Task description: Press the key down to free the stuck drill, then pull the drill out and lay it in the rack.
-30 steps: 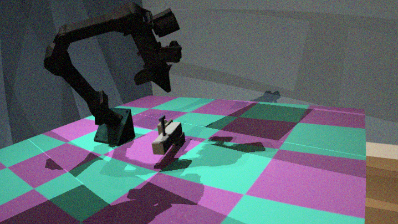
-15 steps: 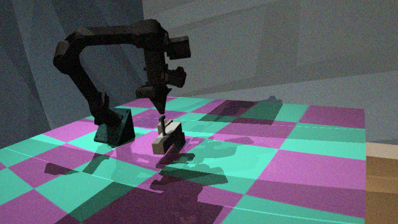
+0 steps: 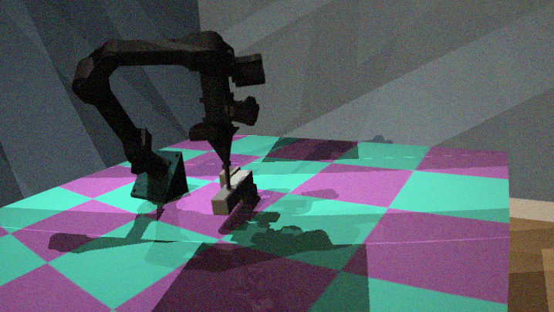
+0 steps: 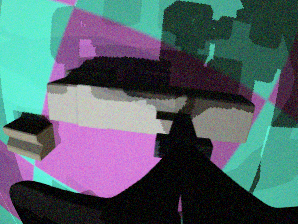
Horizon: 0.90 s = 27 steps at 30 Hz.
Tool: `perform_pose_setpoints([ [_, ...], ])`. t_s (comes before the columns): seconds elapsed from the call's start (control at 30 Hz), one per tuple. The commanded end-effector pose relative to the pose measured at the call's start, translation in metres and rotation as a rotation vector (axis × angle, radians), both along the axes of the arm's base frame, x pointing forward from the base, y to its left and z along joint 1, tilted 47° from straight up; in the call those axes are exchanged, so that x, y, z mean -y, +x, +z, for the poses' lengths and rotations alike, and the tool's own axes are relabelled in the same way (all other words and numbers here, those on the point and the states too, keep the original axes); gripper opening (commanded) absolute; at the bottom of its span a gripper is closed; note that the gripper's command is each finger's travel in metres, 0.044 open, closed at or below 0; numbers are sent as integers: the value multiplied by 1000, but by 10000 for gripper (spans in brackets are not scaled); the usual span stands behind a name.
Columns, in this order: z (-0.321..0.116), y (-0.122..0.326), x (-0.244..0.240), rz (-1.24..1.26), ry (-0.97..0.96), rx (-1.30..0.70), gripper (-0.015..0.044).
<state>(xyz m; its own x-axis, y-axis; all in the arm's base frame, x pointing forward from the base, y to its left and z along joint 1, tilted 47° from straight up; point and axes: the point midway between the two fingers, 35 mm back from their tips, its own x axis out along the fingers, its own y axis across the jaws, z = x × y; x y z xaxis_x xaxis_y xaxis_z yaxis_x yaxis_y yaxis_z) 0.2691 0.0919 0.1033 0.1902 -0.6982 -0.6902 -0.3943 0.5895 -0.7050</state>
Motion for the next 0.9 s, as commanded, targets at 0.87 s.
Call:
perform_pose_setpoints([
  [0.87,-7,-2,12,-4,-11,-7,0],
])
